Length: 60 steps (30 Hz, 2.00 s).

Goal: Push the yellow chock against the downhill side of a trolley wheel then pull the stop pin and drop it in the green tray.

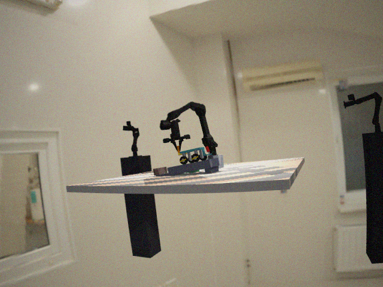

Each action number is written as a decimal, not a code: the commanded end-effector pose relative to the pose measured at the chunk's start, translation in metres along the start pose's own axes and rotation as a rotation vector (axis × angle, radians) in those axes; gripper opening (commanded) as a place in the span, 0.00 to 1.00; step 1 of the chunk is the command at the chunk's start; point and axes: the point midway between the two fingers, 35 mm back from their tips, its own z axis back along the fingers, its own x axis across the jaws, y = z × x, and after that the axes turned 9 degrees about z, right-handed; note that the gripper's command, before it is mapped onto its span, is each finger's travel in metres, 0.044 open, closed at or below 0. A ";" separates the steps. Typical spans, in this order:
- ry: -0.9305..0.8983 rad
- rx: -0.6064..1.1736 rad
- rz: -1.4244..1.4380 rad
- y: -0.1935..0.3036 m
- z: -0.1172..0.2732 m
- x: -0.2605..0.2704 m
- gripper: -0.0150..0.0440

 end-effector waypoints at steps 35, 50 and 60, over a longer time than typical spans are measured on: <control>0.026 0.022 -0.417 0.022 -0.012 0.019 0.25; 0.026 0.022 -0.417 0.023 -0.052 0.019 0.25; 0.026 0.022 -0.417 0.025 -0.069 0.018 0.25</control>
